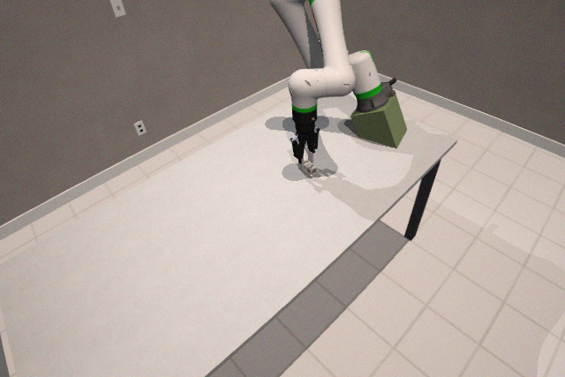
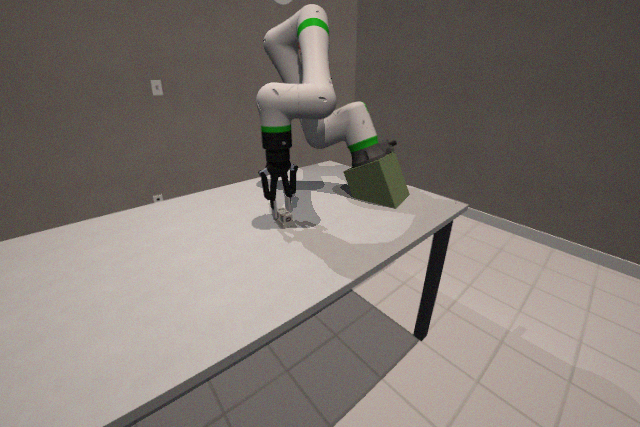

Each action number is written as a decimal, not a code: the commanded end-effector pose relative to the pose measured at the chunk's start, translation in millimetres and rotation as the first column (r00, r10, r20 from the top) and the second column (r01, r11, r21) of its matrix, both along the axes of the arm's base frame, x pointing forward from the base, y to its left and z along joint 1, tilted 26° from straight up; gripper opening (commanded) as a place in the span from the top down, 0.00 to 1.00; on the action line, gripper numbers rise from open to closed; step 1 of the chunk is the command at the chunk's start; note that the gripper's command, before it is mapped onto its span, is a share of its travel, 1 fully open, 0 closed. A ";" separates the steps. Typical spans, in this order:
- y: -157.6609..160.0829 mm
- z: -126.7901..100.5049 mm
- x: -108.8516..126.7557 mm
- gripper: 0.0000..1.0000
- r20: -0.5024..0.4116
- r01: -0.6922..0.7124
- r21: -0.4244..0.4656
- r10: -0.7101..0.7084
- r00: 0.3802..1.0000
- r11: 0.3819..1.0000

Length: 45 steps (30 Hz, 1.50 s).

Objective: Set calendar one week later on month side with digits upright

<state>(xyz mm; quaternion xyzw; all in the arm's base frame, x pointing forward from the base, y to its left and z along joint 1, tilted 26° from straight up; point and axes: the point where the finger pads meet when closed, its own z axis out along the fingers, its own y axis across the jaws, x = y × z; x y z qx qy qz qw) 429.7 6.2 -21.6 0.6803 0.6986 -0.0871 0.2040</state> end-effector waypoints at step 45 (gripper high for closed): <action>0.2 0.1 0.1 0.83 0.000 0.000 0.000 0.000 1.000 1.000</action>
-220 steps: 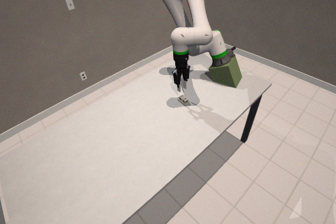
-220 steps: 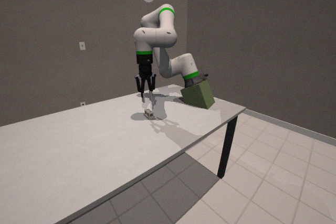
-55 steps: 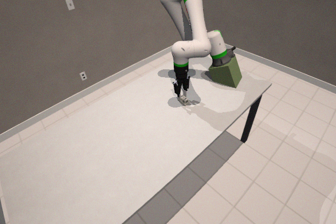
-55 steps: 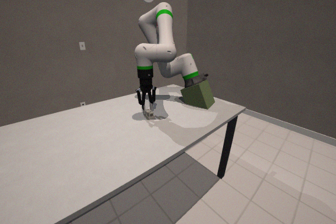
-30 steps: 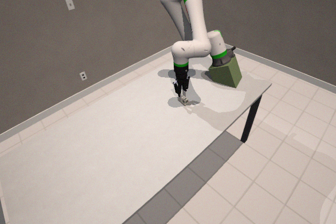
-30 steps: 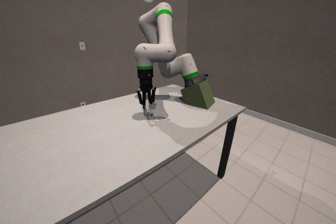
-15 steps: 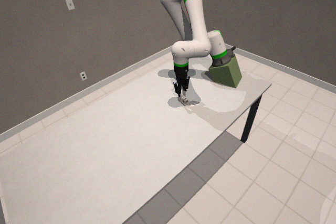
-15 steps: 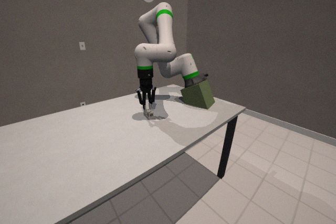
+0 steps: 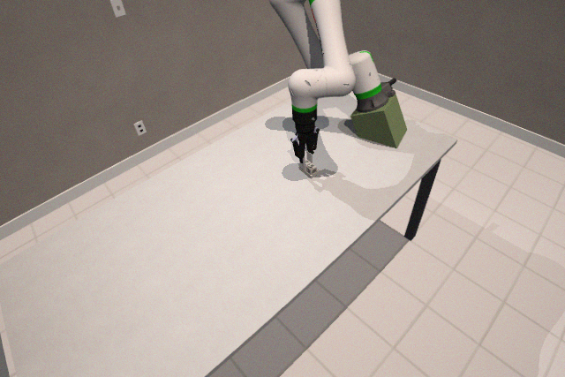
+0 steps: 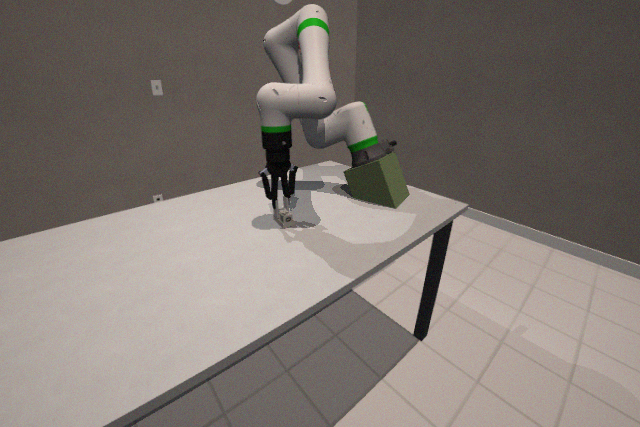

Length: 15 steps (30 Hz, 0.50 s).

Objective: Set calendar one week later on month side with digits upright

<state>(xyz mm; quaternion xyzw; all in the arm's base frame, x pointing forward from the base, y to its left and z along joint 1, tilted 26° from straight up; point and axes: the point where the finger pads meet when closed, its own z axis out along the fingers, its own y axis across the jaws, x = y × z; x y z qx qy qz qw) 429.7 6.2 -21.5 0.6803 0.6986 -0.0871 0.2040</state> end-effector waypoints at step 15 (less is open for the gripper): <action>26.0 58.4 -10.7 0.83 0.000 0.000 0.000 0.000 1.000 1.000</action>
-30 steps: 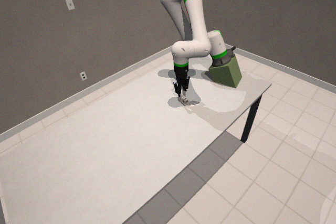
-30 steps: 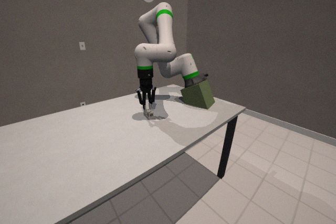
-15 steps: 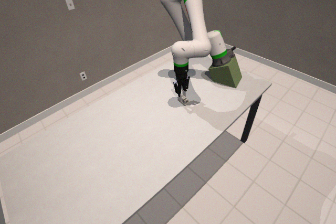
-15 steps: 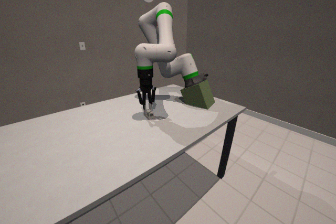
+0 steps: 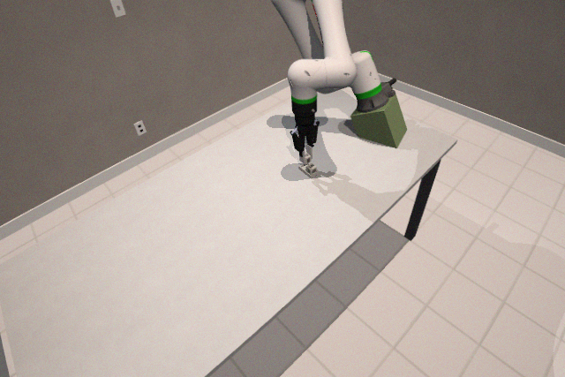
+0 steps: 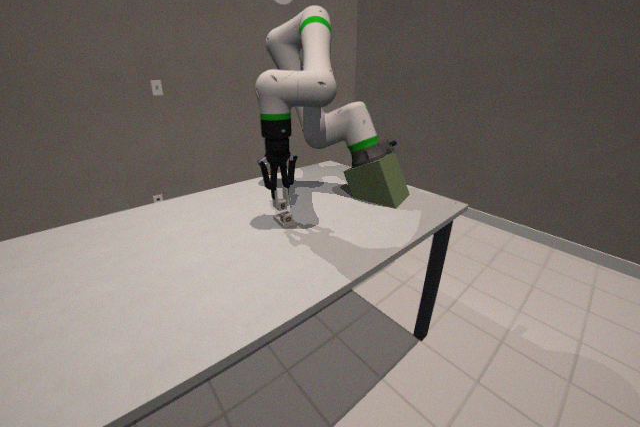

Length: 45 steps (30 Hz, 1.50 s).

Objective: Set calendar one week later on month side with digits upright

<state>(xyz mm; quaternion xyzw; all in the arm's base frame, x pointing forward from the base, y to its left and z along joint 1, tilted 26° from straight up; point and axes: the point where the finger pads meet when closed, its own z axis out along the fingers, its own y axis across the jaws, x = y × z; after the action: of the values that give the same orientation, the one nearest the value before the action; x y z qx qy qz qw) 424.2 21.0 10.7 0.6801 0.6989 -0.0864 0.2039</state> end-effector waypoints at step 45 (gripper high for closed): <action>180.7 -23.9 -24.3 0.83 -0.187 -0.395 -0.038 0.382 0.905 0.918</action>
<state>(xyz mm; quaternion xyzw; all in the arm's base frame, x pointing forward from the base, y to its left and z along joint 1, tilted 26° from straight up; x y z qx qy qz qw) 399.7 200.9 -12.9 0.5093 0.8315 -0.1296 0.1800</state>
